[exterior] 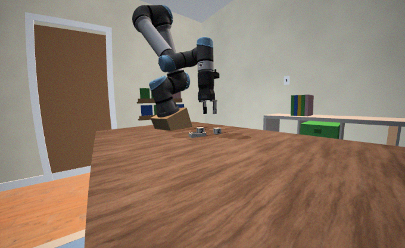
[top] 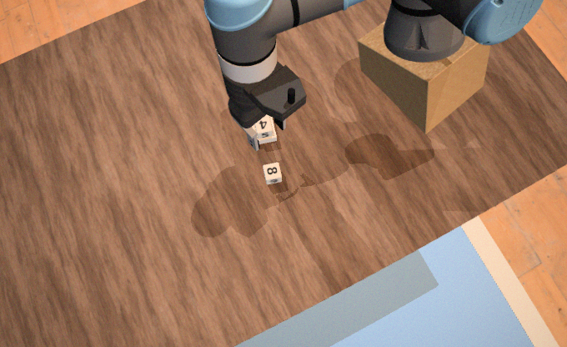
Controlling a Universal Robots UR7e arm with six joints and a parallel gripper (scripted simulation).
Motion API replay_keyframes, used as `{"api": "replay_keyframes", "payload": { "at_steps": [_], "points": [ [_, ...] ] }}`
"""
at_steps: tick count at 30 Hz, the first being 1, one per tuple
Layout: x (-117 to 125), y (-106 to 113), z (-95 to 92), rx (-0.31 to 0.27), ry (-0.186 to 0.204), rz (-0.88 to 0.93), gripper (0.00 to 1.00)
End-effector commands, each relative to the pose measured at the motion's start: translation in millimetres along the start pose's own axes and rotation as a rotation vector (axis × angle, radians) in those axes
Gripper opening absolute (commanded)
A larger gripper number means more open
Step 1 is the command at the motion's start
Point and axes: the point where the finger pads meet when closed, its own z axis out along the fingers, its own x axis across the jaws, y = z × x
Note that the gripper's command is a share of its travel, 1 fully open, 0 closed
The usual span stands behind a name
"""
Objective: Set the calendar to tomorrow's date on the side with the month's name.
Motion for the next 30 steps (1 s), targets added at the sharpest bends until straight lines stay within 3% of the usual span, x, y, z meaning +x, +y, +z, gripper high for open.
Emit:
{"api": "replay_keyframes", "payload": {
  "at_steps": [1, 30],
  "points": [
    [-5.9, 4.4, 0.5, 0.009, 0.005, -0.159, 1.0],
    [-21.3, 30.8, 0.6, 0.005, 0.007, -0.757, 1.0]
  ]
}}
